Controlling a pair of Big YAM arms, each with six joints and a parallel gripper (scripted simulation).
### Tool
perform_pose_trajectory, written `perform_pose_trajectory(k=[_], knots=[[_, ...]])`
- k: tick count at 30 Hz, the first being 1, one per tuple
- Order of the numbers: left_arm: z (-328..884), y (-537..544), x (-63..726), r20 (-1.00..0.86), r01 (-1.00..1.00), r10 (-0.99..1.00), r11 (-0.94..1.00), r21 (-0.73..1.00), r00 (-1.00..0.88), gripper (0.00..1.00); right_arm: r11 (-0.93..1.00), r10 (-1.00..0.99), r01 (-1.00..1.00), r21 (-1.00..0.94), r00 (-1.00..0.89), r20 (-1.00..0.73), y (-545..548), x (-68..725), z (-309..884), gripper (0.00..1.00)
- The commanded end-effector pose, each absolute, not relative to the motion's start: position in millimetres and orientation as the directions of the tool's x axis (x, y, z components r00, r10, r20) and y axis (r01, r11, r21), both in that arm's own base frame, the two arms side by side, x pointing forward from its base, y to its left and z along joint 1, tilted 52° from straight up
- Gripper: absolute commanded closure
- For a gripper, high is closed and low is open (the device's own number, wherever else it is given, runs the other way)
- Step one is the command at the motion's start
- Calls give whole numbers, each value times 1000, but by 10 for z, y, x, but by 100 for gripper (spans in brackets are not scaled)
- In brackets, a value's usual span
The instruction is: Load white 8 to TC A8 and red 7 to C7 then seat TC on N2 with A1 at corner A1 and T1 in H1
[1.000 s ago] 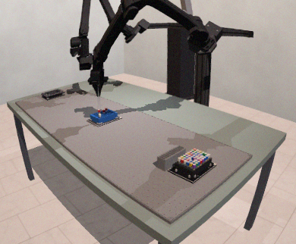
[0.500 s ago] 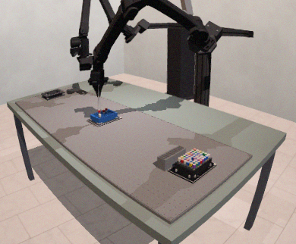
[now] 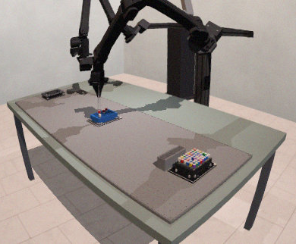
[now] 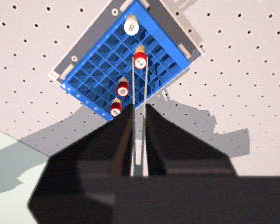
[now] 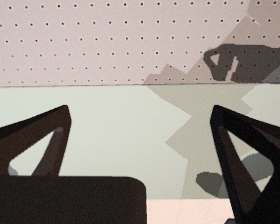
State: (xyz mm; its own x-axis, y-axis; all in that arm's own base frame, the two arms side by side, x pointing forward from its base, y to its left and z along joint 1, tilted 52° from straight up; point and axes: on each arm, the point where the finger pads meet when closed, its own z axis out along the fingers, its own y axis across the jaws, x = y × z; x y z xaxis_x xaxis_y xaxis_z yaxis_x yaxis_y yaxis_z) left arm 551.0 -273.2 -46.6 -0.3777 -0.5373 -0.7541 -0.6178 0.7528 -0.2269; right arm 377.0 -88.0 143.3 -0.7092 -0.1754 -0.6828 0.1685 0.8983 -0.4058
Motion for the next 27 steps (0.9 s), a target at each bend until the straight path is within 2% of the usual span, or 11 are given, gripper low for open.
perform_pose_trajectory(k=[1,27], knots=[[-529,-2659,5630,-753,-628,-543,744,-228,-371,91,896,-190,158,-415,-708,-680,-874,3791,1477,0],[-556,-2638,5664,-754,-628,-543,744,-227,-371,91,896,-190,158,-415,-708,-680,-874,3791,1477,0]])
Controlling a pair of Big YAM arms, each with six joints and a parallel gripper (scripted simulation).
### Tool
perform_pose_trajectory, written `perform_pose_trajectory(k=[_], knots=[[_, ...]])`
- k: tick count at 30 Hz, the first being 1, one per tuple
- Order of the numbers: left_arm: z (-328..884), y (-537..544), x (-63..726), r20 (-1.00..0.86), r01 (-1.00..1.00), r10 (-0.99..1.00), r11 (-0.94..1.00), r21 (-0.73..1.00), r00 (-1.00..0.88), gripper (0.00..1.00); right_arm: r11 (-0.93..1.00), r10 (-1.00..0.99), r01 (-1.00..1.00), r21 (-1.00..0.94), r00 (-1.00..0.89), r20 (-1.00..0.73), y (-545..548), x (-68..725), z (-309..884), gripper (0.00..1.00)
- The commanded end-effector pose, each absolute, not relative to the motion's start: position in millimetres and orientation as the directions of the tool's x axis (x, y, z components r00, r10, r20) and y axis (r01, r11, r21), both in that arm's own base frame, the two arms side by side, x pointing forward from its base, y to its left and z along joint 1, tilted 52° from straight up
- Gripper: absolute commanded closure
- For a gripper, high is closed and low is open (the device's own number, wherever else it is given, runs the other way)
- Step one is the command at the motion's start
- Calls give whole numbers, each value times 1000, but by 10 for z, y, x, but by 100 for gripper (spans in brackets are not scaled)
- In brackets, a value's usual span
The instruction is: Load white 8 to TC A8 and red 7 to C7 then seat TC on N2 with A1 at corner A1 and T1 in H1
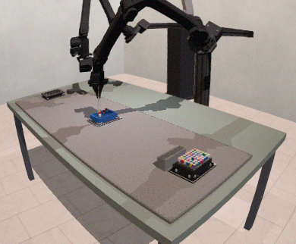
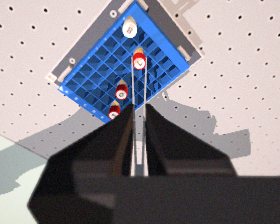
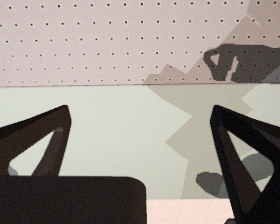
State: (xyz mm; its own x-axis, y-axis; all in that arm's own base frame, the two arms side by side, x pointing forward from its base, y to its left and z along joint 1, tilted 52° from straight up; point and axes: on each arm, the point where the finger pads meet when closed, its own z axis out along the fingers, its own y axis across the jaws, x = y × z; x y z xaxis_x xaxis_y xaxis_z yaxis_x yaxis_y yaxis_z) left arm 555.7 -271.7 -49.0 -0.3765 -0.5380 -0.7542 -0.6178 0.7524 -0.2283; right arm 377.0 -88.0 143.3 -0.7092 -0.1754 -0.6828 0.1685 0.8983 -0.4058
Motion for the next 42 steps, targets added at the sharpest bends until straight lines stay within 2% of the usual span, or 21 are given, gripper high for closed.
perform_pose_trajectory(k=[1,42], knots=[[-556,-2638,5664,-754,-628,-543,744,-227,-371,91,896,-190,158,-415,-708,-680,-874,3791,1477,0],[-491,-2738,5562,-752,-619,-540,751,-228,-378,91,896,-190,158,-415,-708,-680,-874,3791,1477,0]])
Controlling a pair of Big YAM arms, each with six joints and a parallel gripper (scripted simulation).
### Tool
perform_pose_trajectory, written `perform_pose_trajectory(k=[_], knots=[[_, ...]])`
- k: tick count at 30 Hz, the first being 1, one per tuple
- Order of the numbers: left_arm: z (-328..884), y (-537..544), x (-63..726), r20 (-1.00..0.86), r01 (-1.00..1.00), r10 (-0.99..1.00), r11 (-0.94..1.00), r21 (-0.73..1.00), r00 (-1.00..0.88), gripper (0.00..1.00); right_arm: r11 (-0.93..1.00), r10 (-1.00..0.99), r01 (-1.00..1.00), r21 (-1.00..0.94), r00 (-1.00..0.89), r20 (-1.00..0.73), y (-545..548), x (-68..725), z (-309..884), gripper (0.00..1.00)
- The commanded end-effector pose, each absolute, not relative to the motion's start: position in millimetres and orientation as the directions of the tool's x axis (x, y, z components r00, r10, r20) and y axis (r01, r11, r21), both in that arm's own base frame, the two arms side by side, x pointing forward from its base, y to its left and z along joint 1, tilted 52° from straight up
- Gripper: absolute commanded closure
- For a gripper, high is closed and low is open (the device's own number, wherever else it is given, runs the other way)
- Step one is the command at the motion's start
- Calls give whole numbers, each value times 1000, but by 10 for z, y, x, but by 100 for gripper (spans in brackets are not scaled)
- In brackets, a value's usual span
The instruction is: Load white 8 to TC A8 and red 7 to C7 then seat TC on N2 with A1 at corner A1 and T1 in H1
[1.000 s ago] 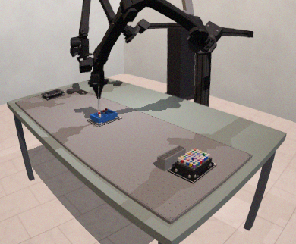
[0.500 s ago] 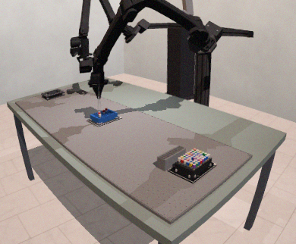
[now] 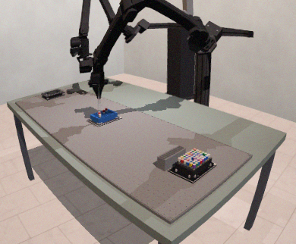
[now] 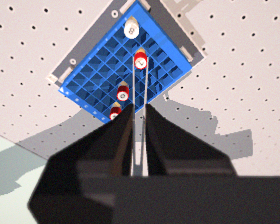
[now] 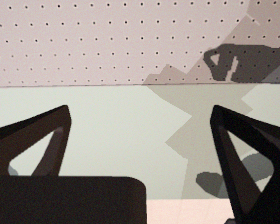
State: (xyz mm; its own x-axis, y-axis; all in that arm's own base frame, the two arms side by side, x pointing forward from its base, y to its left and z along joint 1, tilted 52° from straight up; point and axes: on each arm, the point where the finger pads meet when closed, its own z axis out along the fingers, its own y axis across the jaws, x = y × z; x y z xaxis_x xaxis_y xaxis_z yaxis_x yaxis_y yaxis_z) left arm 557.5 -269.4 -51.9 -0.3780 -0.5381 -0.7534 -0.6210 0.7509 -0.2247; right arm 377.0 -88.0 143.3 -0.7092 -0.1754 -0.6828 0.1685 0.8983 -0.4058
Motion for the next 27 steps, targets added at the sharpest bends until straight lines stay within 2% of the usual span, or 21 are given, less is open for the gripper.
perform_pose_trajectory(k=[1,27], knots=[[-490,-2738,5563,-752,-620,-540,751,-227,-378,91,896,-190,158,-415,-708,-680,-874,3791,1477,0],[-477,-2745,5582,-752,-620,-540,751,-229,-377,91,896,-190,158,-415,-708,-680,-874,3791,1477,0]])
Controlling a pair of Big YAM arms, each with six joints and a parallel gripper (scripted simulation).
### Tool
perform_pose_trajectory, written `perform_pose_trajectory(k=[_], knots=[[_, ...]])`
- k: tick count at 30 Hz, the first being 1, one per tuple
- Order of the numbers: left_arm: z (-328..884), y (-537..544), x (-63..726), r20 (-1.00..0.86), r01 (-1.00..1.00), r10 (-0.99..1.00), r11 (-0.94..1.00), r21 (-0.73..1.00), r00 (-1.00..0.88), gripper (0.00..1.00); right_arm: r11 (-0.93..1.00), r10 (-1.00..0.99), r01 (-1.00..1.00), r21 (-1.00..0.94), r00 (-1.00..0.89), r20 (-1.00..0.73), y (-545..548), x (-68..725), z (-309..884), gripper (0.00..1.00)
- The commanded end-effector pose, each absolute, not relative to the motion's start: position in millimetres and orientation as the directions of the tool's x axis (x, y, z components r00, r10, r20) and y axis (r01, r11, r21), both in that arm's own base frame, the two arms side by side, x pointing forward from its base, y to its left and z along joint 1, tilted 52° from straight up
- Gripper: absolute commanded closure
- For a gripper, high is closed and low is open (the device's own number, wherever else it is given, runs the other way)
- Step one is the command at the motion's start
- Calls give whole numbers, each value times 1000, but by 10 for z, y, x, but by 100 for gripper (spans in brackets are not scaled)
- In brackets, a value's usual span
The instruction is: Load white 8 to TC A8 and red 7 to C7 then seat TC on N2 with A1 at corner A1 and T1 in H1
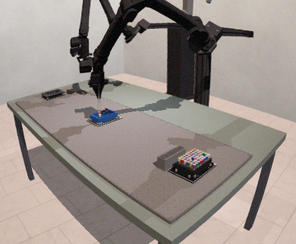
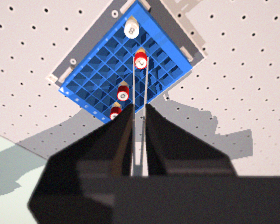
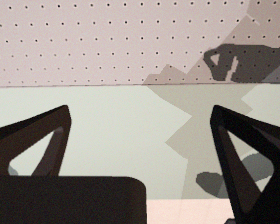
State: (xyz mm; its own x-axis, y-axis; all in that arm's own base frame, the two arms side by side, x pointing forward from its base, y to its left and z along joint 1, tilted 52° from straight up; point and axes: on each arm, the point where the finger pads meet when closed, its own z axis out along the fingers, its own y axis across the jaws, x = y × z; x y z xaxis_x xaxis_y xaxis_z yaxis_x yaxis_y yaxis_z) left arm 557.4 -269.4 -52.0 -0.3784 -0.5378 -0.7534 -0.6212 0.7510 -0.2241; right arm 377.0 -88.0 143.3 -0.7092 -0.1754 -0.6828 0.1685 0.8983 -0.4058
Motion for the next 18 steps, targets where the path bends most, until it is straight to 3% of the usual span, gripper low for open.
perform_pose_trajectory(k=[1,18], knots=[[-477,-2745,5582,-752,-620,-540,751,-229,-377,91,896,-190,158,-415,-708,-680,-874,3791,1477,0],[-466,-2750,5596,-752,-619,-542,750,-231,-375,91,896,-190,158,-415,-708,-680,-874,3791,1477,0]])
